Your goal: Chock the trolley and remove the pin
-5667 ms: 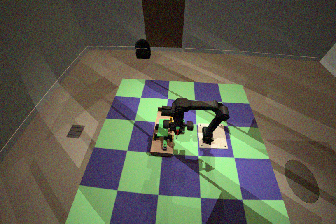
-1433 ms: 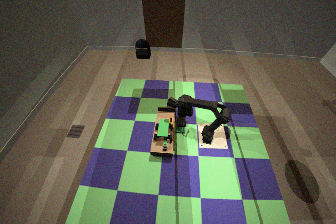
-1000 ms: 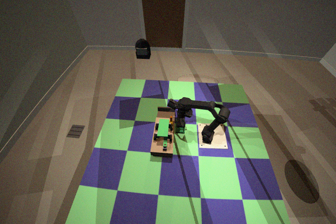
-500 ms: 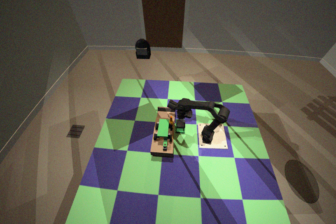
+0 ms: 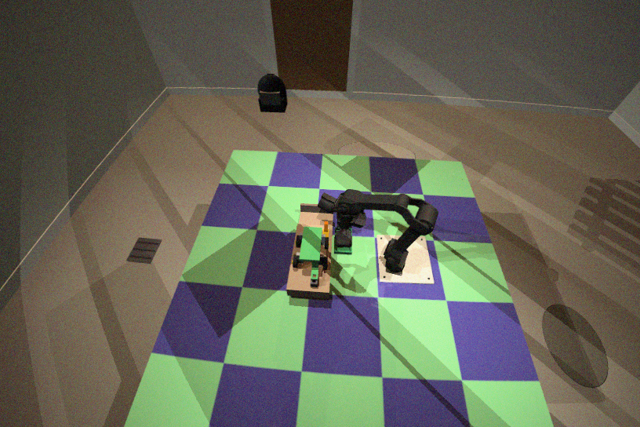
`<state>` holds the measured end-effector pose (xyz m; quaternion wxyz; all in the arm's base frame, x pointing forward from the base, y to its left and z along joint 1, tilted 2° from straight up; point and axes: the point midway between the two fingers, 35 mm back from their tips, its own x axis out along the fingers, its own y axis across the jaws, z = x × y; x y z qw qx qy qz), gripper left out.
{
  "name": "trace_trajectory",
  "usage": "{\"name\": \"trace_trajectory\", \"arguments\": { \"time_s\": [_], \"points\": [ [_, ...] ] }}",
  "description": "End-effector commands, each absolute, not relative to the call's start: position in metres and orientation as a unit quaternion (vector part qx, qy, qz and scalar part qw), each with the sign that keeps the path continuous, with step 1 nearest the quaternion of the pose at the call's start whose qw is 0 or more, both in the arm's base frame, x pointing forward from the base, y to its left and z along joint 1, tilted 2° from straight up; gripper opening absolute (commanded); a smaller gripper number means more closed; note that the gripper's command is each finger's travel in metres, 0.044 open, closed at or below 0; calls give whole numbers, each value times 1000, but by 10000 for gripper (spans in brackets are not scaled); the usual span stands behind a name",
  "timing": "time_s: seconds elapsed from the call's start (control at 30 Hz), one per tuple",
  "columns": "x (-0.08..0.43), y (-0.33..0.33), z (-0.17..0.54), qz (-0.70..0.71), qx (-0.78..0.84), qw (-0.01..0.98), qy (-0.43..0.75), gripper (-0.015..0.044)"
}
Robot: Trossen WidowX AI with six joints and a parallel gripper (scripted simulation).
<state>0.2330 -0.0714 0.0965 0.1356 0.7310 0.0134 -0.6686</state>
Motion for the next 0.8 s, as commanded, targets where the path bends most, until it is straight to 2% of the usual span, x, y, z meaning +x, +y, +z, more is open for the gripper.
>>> {"name": "trace_trajectory", "arguments": {
  "time_s": [0.0,0.77],
  "points": [
    [232,-69,94,-670,730,135,11,190],
    [231,-57,89,-670,730,134,12,190]
  ]
}}
